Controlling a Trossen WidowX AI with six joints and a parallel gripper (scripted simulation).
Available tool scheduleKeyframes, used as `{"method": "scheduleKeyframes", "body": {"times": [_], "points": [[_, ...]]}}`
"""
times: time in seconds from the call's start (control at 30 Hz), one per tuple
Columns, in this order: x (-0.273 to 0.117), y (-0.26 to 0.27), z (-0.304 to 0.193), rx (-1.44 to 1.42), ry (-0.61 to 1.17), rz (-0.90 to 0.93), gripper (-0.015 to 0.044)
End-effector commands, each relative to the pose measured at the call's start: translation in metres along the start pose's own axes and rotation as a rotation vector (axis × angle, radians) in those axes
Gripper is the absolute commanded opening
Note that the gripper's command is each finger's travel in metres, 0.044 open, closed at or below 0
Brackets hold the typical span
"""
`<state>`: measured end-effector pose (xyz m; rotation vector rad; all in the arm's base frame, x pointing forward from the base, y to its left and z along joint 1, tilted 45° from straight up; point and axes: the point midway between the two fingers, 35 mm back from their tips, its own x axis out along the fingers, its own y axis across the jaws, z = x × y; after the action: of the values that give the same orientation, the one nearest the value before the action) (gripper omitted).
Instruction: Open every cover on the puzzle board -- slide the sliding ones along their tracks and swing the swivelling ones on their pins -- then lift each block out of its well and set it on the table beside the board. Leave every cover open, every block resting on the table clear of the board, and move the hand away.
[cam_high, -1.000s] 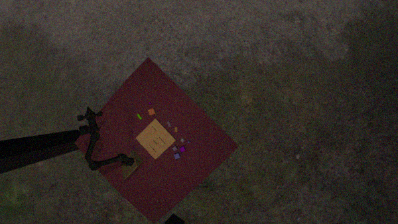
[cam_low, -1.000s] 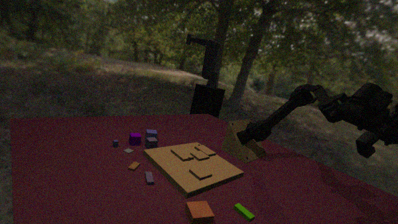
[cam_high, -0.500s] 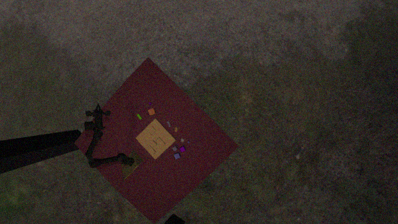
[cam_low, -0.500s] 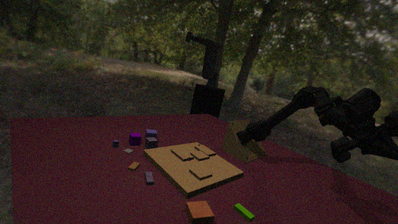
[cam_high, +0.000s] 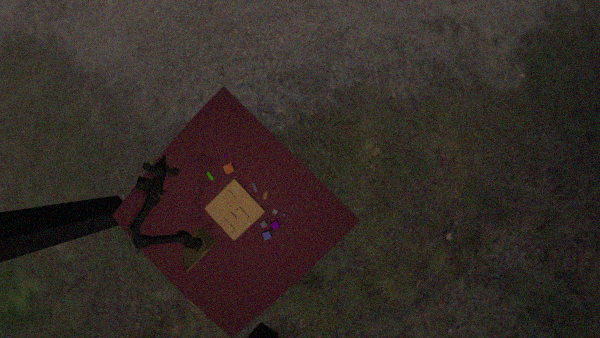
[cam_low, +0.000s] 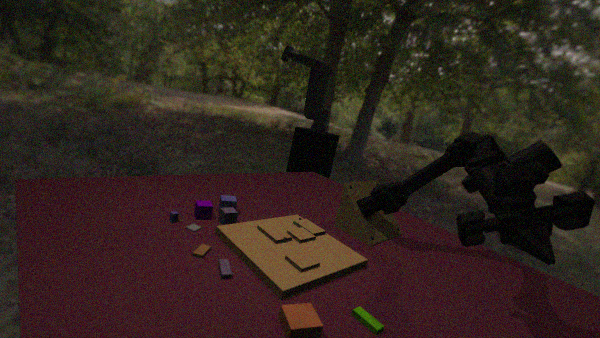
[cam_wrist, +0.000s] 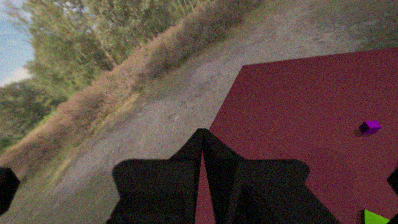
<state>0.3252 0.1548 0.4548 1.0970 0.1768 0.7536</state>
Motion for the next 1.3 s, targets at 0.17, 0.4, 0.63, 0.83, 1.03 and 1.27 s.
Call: {"method": "scheduleKeyframes", "body": {"times": [0.17,0.4,0.63,0.83,1.03,1.27], "points": [[0.006,-0.046,0.002,-0.06,0.041,-0.134,0.0],[0.007,-0.084,0.002,-0.094,0.086,-0.242,0.0],[0.003,-0.122,0.001,-0.121,0.14,-0.346,0.0],[-0.003,-0.154,0.0,-0.137,0.193,-0.431,0.0],[-0.012,-0.184,-0.002,-0.146,0.252,-0.511,0.0],[-0.027,-0.219,-0.005,-0.146,0.329,-0.599,0.0]]}}
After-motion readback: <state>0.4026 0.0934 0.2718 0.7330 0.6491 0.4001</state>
